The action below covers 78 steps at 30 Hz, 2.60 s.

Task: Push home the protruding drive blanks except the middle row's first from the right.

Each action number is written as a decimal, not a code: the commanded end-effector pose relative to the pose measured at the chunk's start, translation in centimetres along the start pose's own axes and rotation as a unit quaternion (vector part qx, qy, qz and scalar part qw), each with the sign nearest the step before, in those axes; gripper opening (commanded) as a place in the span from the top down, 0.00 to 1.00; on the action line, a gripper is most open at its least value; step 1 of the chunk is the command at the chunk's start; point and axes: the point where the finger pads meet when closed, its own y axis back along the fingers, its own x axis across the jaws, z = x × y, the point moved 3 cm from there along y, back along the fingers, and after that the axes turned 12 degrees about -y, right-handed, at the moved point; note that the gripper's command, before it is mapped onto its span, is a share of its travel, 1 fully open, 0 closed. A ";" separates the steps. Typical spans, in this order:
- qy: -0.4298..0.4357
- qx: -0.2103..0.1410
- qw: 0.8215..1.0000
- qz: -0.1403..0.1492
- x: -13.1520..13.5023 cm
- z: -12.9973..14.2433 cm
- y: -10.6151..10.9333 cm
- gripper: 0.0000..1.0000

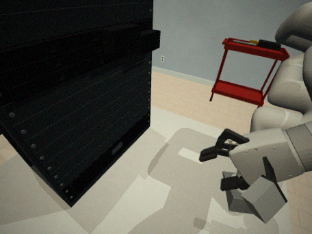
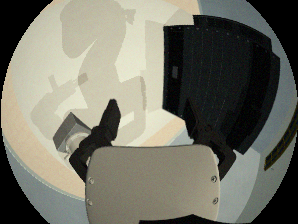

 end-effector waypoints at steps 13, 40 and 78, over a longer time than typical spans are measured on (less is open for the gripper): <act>-0.001 0.001 1.000 0.000 0.1 -0.1 0.1 0.00; -0.062 0.083 0.993 0.059 3.6 -3.2 1.6 0.00; -0.111 0.482 0.840 0.224 11.0 -12.1 14.1 0.00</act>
